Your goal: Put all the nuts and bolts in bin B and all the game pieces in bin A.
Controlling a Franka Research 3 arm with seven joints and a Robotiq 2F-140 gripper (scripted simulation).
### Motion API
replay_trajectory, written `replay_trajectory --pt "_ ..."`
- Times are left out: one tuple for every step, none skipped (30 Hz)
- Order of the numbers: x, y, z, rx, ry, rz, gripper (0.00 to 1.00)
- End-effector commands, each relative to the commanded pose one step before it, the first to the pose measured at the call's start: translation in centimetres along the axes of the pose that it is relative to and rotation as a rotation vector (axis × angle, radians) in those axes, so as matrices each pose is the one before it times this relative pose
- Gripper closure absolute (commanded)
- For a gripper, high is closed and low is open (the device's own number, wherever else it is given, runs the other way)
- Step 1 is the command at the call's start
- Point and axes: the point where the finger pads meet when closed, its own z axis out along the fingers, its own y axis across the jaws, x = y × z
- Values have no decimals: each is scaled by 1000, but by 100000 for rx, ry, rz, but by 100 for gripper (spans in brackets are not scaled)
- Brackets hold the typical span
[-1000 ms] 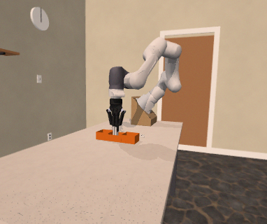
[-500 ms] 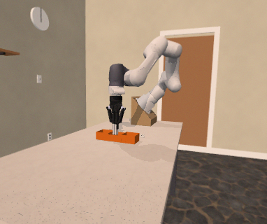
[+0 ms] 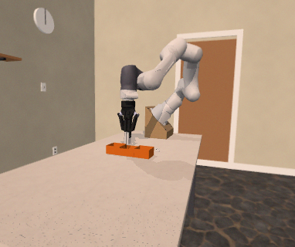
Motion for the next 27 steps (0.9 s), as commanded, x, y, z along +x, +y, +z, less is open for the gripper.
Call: replay_trajectory --pt "-266 72 -1457 117 -808 467 95" --pt "0 0 -207 0 0 0 95" --pt "0 0 0 0 0 0 95" --pt "0 0 0 0 0 0 95" --pt "0 0 0 0 0 0 95" --pt "0 0 0 0 0 0 95" --pt "0 0 0 0 0 0 95" --pt "0 0 0 0 0 0 95" --pt "0 0 0 0 0 0 95" --pt "0 0 0 0 0 0 95" --pt "0 0 0 0 0 0 95" --pt "0 0 0 0 0 0 95" --pt "0 0 0 0 0 0 95" --pt "0 0 0 0 0 0 95" --pt "0 0 0 0 0 0 95" --pt "-62 -496 0 0 0 0 95" --pt "-62 -496 0 0 0 0 95" --pt "-62 -496 0 0 0 0 95" --pt "-62 -496 0 0 0 0 95" --pt "-62 -496 0 0 0 0 95" --pt "-62 -496 0 0 0 0 95" --pt "-62 -496 0 0 0 0 95" --pt "-62 -496 0 0 0 0 95" --pt "-62 -496 0 0 0 0 95" --pt "-62 -496 0 0 0 0 95" --pt "-62 -496 0 0 0 0 95" --pt "-62 -496 0 0 0 0 95"
